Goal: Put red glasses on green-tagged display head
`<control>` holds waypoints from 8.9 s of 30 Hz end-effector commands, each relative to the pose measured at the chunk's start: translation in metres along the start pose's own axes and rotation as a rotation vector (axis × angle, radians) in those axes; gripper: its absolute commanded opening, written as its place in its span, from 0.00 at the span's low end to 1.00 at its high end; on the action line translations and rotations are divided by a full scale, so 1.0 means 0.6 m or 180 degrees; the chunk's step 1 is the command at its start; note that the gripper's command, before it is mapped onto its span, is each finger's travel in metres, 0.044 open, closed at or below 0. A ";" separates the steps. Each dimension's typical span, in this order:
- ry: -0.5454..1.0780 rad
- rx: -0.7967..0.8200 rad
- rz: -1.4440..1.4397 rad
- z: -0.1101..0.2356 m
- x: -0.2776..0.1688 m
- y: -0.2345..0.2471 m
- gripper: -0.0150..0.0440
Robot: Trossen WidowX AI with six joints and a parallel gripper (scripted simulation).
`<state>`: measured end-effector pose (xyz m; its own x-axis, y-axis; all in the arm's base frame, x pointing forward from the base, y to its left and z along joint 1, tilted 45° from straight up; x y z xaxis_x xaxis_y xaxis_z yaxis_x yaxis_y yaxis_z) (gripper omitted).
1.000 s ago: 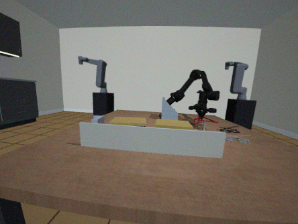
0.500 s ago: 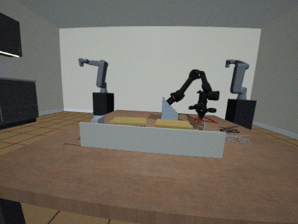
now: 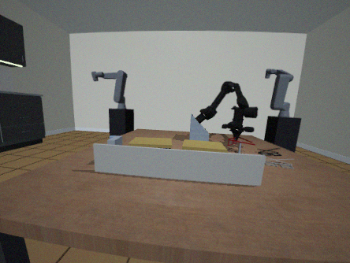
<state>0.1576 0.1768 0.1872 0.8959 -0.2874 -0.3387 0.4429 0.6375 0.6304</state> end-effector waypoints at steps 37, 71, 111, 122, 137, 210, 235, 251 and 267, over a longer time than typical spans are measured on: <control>-0.0004 -0.0024 -0.0001 0.016 0.005 -0.003 0.25; -0.0013 -0.0028 0.0002 0.098 0.124 0.009 0.25; -0.0009 -0.0020 0.0001 -0.002 0.139 -0.004 0.25; -0.0009 -0.0021 0.0001 -0.002 0.147 -0.014 0.25; -0.0010 -0.0023 0.0001 -0.002 0.162 -0.028 0.25; -0.0016 -0.0035 0.0001 0.085 0.177 -0.041 0.25; -0.0042 -0.0107 0.0901 0.100 0.260 -0.154 0.25; -0.0009 -0.0056 0.1665 0.101 0.298 -0.261 0.25; -0.0012 -0.0065 0.1664 0.085 0.301 -0.261 0.25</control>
<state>0.2528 -0.0141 0.0659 0.9972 0.0694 0.0279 -0.0689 0.7092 0.7017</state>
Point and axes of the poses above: the point midway between the two fingers, 35 mm back from their tips, its own z axis back along the fingers, its own y axis across the jaws, x = y × z, the point moved 8 cm from there along z, back along the fingers, and after that the axes turned 12 degrees about z, right-handed, at the moved point
